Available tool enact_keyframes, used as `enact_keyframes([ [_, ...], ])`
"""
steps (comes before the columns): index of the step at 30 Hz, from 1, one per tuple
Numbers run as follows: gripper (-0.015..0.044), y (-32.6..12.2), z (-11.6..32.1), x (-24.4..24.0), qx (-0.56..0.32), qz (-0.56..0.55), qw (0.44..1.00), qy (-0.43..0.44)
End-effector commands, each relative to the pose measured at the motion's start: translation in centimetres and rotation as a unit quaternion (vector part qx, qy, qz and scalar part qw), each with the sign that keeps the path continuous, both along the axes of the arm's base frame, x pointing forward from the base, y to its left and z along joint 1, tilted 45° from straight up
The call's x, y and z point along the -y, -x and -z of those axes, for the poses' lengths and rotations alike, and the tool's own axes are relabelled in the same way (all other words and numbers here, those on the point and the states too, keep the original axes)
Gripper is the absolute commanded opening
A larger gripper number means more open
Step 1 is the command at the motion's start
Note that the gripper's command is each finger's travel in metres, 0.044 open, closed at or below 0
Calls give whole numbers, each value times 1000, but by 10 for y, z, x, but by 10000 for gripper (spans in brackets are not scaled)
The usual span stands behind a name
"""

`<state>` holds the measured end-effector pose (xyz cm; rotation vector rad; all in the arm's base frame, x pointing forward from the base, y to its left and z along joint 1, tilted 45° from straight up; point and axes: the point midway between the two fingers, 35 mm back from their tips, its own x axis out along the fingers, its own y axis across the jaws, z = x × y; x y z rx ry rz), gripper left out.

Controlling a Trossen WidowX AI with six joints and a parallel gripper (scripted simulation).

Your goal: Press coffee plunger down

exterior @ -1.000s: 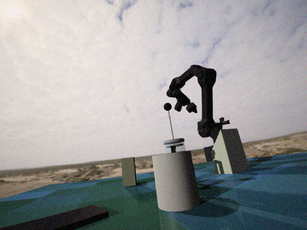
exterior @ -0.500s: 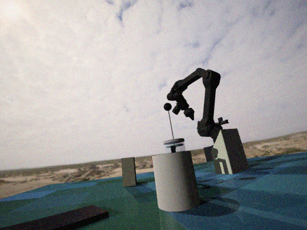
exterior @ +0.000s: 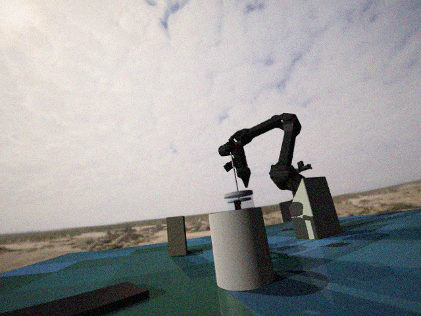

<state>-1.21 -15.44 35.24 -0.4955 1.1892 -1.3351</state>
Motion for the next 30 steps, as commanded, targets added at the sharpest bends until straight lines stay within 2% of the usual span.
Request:
enact_keyframes([
  [1,440,-40,17,11,19,-49,998,-23],
  [9,440,-122,48,-1,52,-141,987,-56],
  [17,440,-189,78,-52,68,-240,966,-69],
  [24,440,-222,101,-118,88,-330,938,-67],
  [30,440,-230,120,-178,113,-407,904,-61],
])
